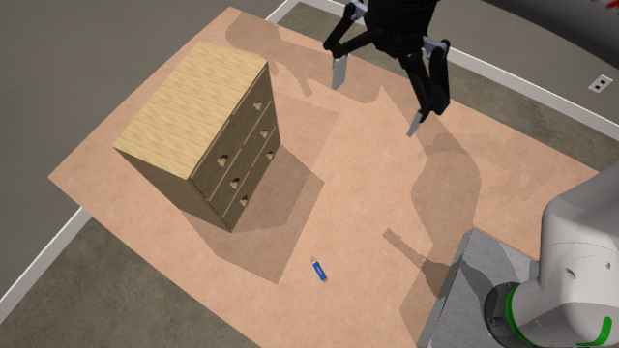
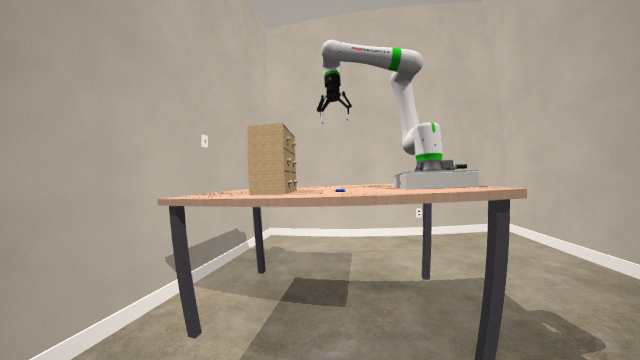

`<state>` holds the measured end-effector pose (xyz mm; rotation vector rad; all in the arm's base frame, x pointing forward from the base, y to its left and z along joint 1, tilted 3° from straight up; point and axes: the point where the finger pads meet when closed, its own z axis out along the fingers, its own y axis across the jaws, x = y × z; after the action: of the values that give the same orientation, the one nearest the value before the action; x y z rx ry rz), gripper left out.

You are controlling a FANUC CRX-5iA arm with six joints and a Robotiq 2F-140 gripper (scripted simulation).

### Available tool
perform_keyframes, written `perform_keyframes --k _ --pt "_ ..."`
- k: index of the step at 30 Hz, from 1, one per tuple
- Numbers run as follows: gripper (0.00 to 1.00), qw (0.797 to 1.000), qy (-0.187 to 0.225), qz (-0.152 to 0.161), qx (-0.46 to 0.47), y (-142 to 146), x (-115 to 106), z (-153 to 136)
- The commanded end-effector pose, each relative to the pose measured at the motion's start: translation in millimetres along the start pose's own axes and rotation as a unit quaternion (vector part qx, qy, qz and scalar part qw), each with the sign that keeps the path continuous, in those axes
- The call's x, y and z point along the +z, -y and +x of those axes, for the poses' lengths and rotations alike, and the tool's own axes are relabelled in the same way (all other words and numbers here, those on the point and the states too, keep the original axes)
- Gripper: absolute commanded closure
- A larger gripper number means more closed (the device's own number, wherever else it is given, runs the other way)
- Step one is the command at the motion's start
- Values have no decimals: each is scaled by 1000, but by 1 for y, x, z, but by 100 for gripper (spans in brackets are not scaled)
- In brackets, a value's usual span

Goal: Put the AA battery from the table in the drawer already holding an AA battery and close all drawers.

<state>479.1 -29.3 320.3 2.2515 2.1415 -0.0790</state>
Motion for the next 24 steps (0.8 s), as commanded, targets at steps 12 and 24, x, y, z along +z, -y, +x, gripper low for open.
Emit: perform_keyframes --k 12,24 --pt "0 991 0 0 136 -1 27 0" --pt "0 959 0 0 283 -2 57 1"
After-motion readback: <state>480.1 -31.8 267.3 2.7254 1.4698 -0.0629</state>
